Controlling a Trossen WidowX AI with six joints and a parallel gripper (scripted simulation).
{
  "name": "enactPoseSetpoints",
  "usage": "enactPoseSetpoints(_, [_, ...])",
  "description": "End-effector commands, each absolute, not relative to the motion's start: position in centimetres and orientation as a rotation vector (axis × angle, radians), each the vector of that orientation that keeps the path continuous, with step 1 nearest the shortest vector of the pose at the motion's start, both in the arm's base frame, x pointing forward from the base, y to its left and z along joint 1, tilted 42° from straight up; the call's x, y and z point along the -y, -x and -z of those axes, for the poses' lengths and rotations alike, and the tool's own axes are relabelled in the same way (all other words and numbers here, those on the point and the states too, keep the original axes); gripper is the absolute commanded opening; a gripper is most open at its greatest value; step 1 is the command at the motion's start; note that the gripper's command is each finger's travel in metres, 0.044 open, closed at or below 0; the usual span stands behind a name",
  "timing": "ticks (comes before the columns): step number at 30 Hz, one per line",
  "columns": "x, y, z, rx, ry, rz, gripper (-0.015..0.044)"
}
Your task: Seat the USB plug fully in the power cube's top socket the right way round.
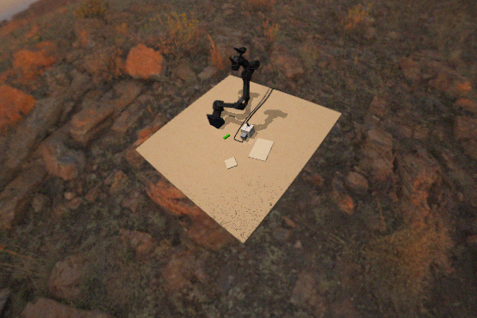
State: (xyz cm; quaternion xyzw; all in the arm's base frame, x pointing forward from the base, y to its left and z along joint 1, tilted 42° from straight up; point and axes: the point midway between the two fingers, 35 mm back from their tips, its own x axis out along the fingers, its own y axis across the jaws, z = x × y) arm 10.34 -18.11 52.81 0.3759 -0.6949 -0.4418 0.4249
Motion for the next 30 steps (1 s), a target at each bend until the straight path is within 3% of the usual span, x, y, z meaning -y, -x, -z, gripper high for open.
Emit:
enactPoseSetpoints(1, [18.1, -10.1, -52.9, 1.744, -0.927, 1.109, 0.0426])
enactPoseSetpoints(6, [17.4, -3.2, -54.8, 1.852, -0.659, 1.263, 0.044])
enactPoseSetpoints(17, [6.8, 11.6, -56.0, 2.082, -0.042, 1.697, 0.044])
enactPoseSetpoints(24, [-3.4, 15.5, -54.6, 2.079, 0.357, 2.162, 0.044])
enactPoseSetpoints(30, [-12.7, 14.7, -52.7, 2.033, 0.655, 2.583, 0.044])
